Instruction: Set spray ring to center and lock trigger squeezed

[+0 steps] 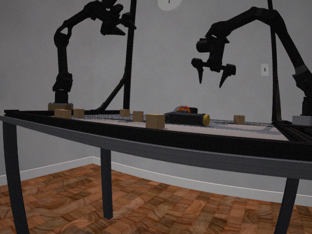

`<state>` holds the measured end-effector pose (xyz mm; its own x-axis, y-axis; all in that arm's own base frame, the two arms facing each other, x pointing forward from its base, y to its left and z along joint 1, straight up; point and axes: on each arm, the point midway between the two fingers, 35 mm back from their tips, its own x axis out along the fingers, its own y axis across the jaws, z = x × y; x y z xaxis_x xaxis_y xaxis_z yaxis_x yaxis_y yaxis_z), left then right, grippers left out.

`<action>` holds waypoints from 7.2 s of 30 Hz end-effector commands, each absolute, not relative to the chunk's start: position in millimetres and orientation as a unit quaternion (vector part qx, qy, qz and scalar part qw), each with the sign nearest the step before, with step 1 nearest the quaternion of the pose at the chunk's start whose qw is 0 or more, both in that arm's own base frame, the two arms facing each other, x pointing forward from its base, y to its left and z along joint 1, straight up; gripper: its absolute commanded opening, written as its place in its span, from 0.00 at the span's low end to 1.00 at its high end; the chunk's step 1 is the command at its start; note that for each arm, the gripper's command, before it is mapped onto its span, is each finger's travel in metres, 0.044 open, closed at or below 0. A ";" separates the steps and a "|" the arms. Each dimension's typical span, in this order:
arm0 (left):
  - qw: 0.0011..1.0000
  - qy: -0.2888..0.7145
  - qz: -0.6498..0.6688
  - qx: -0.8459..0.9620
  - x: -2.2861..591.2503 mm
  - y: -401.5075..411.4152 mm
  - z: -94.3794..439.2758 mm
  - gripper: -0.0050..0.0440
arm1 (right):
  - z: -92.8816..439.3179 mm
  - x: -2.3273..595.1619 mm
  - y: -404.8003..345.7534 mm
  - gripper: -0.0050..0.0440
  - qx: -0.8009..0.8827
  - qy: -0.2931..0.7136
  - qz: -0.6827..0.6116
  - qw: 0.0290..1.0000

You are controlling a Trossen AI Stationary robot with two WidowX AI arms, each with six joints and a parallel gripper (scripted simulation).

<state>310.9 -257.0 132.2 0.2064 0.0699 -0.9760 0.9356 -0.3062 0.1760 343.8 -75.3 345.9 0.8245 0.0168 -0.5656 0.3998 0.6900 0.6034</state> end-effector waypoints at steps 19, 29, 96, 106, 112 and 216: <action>0.606 0.539 -0.354 0.466 326.5 -236.6 124.1 0.92 | 353.6 339.7 -54.3 0.92 0.306 0.244 -0.086 0.916; 0.671 0.596 -0.261 0.356 334.3 -225.2 120.9 0.92 | 358.2 337.5 -43.7 0.92 0.270 0.226 -0.073 0.933; 0.632 0.579 0.368 -0.361 371.5 -152.7 102.8 0.92 | 386.1 309.3 11.2 0.92 0.092 0.092 -0.018 0.991; 0.573 0.529 0.443 -0.442 375.4 -142.4 100.4 0.92 | 389.5 303.6 17.2 0.92 0.073 0.072 -0.013 0.995; 0.522 0.484 0.495 -0.497 378.1 -134.6 98.7 0.92 | 392.0 299.0 21.4 0.92 0.059 0.057 -0.010 0.997; 0.159 0.159 0.689 -0.689 391.4 -90.5 -0.5 0.92 | 402.9 270.5 39.5 0.92 0.000 -0.025 0.000 1.000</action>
